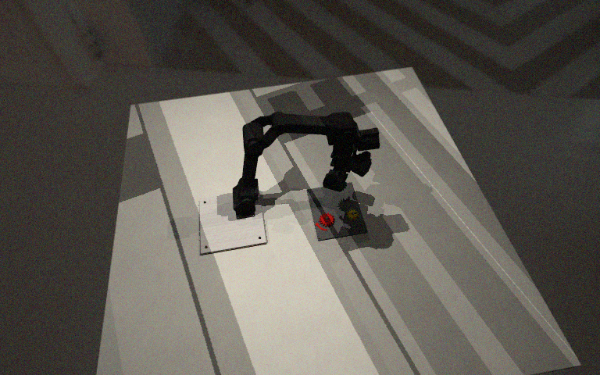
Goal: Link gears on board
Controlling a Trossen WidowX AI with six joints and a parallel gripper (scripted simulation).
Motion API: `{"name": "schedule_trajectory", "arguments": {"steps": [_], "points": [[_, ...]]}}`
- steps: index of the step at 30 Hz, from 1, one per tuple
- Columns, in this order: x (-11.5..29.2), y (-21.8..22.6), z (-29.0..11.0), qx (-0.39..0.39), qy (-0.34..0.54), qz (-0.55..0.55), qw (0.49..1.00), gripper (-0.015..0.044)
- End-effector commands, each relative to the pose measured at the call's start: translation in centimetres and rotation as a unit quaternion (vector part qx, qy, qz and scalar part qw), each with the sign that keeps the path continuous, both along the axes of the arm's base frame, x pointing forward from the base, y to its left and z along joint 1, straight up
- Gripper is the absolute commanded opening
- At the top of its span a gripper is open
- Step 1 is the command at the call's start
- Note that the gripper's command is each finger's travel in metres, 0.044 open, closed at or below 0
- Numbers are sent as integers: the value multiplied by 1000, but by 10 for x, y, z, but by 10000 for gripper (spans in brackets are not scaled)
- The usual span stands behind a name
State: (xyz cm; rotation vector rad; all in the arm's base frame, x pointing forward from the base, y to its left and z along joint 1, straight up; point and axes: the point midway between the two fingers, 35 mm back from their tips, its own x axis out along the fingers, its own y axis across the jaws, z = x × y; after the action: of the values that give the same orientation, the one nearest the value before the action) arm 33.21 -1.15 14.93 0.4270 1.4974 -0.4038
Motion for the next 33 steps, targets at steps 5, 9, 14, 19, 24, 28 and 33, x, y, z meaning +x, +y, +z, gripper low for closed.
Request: {"name": "schedule_trajectory", "arguments": {"steps": [5,9,14,19,24,28,33], "points": [[-1,-18,-9,-4,4,0,1000,0],[-1,-27,-14,-5,4,3,1000,0],[-1,-39,-19,-6,5,5,1000,0],[-2,-51,-24,-6,5,6,1000,0],[-4,-63,-30,-6,5,7,1000,0],[-5,-73,-34,-6,6,8,1000,0],[-6,-78,-37,-6,6,8,1000,0]]}}
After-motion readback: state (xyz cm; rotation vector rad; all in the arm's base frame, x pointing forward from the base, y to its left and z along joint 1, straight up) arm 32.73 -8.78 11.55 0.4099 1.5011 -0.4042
